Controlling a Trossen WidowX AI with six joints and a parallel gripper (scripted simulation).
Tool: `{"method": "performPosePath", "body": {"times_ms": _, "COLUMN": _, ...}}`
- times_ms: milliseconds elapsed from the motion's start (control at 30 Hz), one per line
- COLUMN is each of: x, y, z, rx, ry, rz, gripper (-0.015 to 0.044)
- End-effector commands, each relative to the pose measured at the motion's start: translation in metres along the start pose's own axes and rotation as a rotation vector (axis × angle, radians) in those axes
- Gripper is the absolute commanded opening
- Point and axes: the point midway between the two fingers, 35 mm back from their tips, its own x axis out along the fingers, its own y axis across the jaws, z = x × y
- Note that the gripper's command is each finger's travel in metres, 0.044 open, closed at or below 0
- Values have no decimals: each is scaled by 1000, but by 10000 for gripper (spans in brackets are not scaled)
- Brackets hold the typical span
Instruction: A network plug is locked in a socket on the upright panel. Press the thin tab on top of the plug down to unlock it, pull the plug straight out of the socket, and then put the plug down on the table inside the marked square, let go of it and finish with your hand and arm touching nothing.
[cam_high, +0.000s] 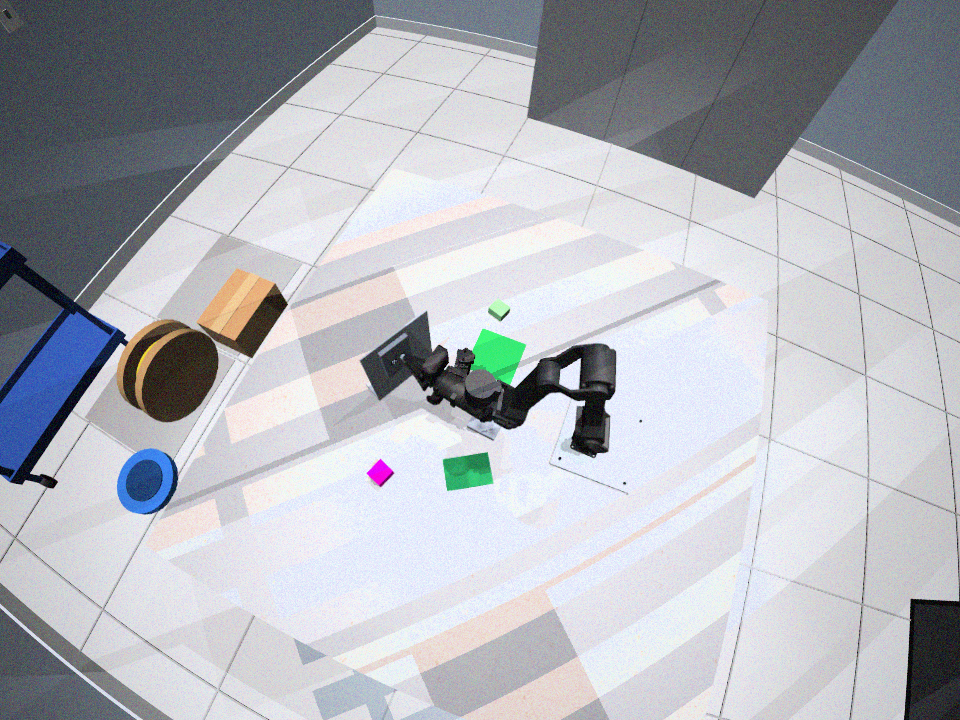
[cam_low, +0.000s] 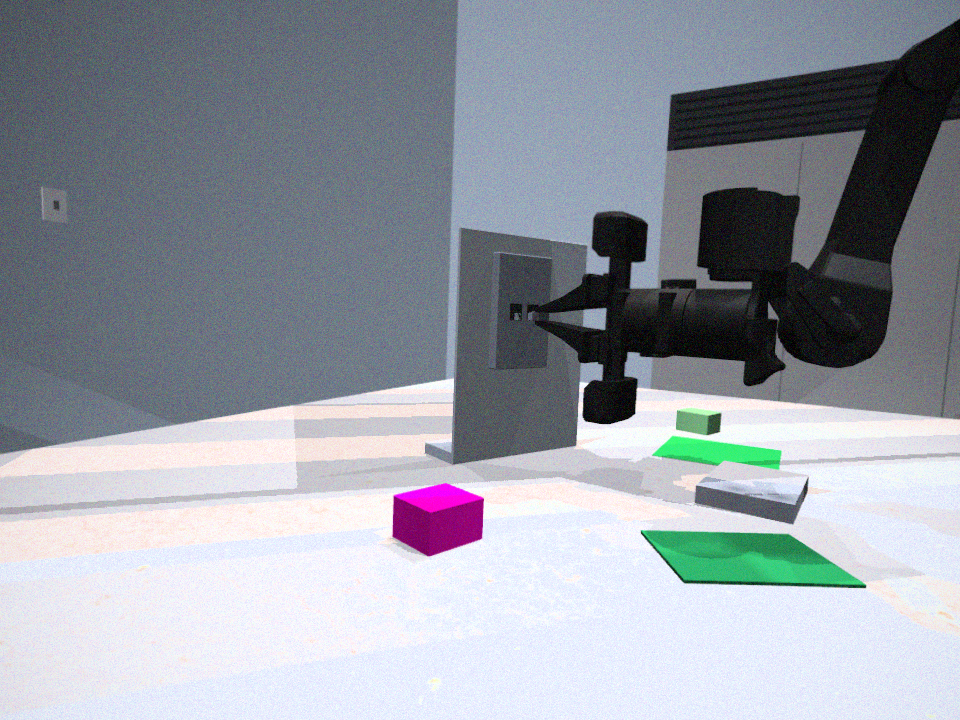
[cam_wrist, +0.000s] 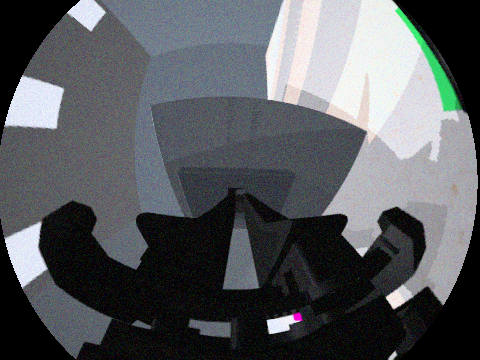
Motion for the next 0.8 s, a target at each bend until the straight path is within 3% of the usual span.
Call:
{"method": "performPosePath", "body": {"times_ms": 0, "x": 1, "y": 0, "z": -1, "rx": -1, "ry": 5, "rz": -1, "gripper": 4}}
{"method": "performPosePath", "body": {"times_ms": 767, "x": -13, "y": 0, "z": -3, "rx": -1, "ry": 5, "rz": -2, "gripper": 0}}
